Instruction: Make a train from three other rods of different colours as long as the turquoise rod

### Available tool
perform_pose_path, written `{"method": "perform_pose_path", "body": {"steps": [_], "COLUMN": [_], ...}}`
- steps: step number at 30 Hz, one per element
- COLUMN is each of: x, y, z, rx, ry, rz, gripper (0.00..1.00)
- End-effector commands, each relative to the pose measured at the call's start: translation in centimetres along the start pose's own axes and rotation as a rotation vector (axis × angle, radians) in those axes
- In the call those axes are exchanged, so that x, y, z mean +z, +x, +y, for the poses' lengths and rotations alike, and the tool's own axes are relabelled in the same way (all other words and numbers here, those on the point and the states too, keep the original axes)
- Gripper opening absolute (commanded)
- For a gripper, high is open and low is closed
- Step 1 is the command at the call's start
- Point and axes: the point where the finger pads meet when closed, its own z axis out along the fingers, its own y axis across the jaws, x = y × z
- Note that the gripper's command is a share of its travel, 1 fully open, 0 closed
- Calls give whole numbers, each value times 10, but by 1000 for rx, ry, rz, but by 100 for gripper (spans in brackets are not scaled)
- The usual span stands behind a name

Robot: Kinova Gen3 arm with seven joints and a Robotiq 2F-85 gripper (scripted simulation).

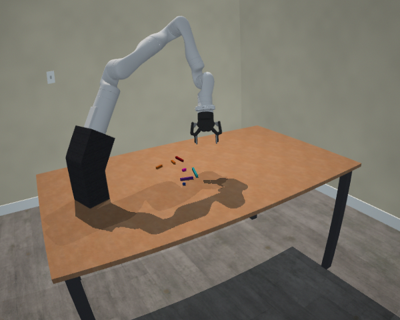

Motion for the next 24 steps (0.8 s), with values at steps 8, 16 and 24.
{"method": "perform_pose_path", "body": {"steps": [8, 16, 24], "x": [4, 12, 16], "y": [5, 11, 15], "z": [-4, -9, -12], "rx": [-39, -124, -166], "ry": [13, 36, 48], "rz": [-1, -3, -4], "gripper": [100, 100, 100]}}
